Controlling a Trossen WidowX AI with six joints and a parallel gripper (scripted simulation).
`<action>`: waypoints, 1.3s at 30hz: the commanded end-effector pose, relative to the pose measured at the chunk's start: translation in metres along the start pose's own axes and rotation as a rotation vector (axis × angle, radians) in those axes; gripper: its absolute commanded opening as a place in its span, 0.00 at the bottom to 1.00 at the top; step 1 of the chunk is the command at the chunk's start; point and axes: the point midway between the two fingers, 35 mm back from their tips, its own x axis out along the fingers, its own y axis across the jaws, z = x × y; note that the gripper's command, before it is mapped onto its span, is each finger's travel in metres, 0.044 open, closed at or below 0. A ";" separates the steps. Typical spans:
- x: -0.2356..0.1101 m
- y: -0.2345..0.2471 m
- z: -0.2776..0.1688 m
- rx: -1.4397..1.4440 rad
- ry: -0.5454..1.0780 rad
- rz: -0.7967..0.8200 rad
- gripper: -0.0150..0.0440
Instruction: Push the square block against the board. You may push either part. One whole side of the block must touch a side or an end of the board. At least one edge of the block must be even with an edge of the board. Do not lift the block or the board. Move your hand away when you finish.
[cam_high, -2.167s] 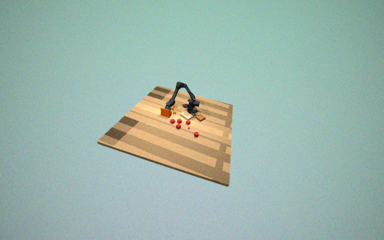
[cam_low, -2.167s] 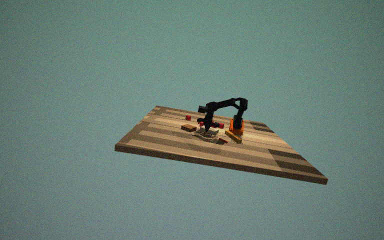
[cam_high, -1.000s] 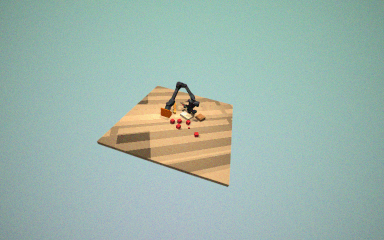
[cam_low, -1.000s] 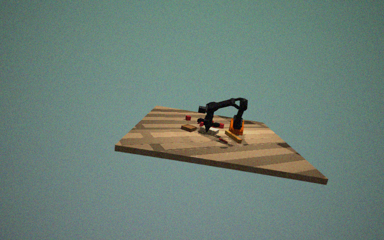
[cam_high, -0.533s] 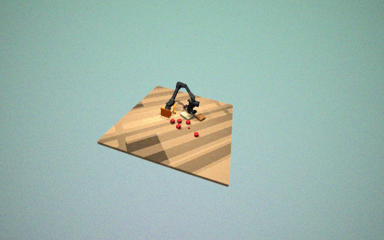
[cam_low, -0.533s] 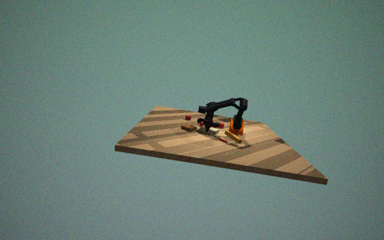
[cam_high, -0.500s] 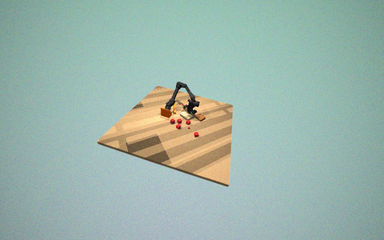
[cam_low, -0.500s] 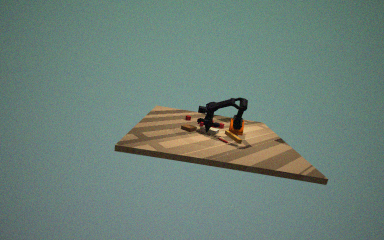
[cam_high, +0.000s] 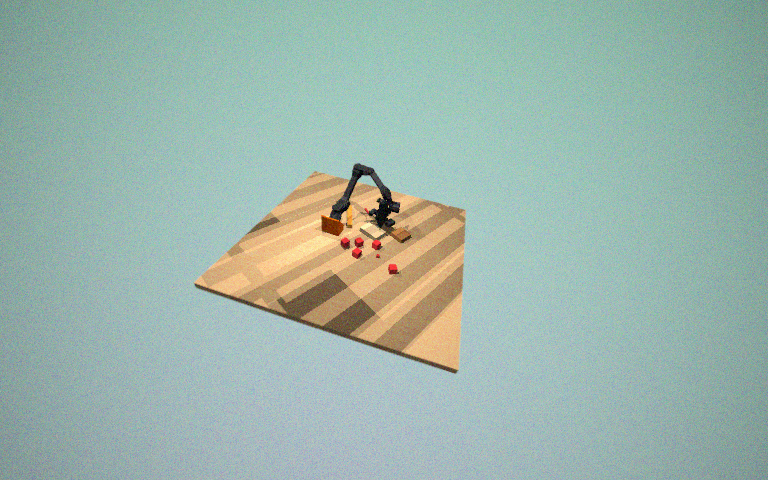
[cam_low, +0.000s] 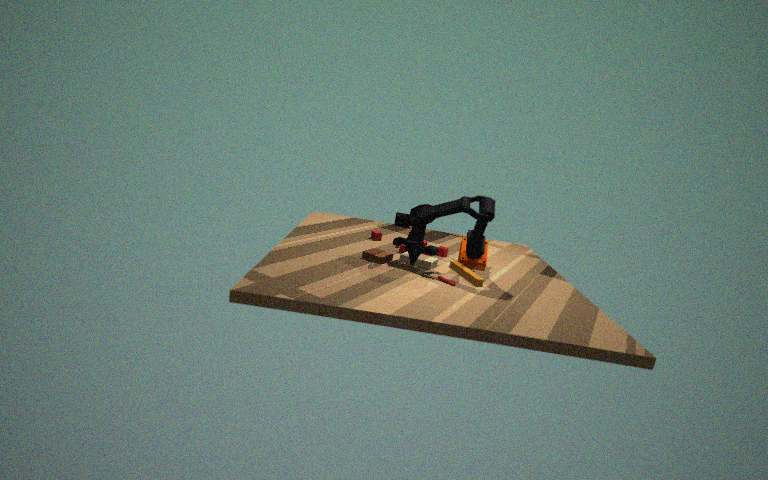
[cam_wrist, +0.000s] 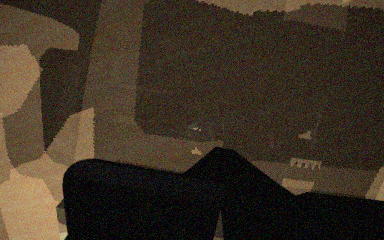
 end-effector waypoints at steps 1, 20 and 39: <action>0.000 0.000 0.006 0.004 0.006 -0.001 0.25; -0.020 -0.001 0.027 0.001 0.003 -0.001 0.25; -0.059 0.022 0.013 0.335 0.007 -0.002 0.25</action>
